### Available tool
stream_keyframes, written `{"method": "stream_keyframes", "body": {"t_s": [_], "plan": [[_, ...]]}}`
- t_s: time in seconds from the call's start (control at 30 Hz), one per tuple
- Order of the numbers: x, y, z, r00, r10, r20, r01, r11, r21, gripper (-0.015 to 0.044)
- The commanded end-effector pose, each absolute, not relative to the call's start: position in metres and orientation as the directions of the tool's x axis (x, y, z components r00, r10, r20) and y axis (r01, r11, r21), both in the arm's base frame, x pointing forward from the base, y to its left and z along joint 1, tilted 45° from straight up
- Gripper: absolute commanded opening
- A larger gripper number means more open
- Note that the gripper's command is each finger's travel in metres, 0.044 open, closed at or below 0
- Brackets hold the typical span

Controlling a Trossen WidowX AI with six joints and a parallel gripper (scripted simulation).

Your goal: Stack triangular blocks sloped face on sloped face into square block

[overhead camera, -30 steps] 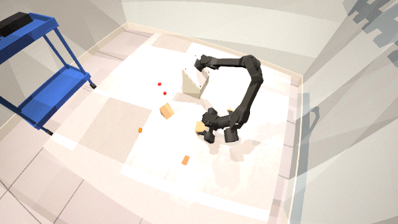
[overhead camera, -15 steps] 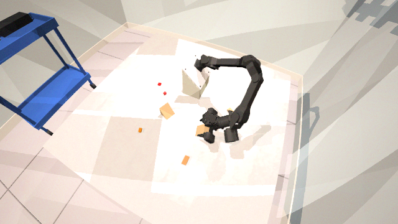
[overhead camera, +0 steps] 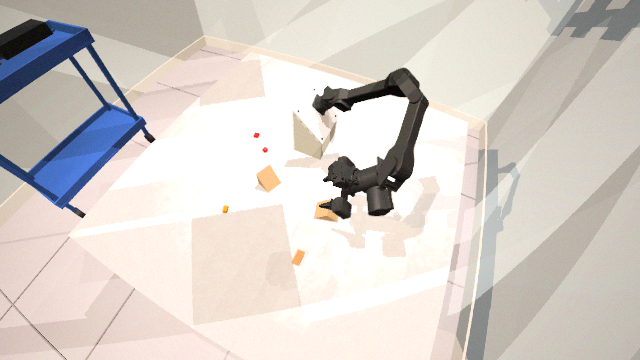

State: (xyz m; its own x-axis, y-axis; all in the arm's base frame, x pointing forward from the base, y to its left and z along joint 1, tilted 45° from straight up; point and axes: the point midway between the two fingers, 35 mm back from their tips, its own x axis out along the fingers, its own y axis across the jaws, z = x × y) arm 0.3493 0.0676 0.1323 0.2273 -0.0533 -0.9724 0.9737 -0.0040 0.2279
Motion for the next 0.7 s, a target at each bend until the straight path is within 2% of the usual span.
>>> {"method": "stream_keyframes", "body": {"t_s": [0.0,0.1,0.17,0.23,0.3,0.37,0.47,0.53,0.67], "plan": [[0.343,0.067,0.109,0.099,0.034,-0.995,0.992,0.071,0.101,0.044],[0.328,0.07,0.076,-0.136,0.276,-0.951,0.97,0.233,-0.071,0.044],[0.321,0.072,0.063,-0.239,0.454,-0.858,0.945,0.311,-0.099,0.044],[0.32,0.073,0.056,-0.281,0.629,-0.724,0.937,0.344,-0.065,0.044],[0.325,0.07,0.053,-0.255,0.778,-0.575,0.948,0.319,0.011,0.044],[0.335,0.063,0.052,-0.17,0.894,-0.415,0.968,0.23,0.099,0.044],[0.352,0.05,0.051,-0.021,0.968,-0.249,0.981,0.068,0.183,0.044],[0.358,0.045,0.05,0.032,0.979,-0.2,0.98,0.008,0.198,0.044],[0.359,0.044,0.05,0.039,0.98,-0.195,0.98,0.001,0.2,0.044]]}}
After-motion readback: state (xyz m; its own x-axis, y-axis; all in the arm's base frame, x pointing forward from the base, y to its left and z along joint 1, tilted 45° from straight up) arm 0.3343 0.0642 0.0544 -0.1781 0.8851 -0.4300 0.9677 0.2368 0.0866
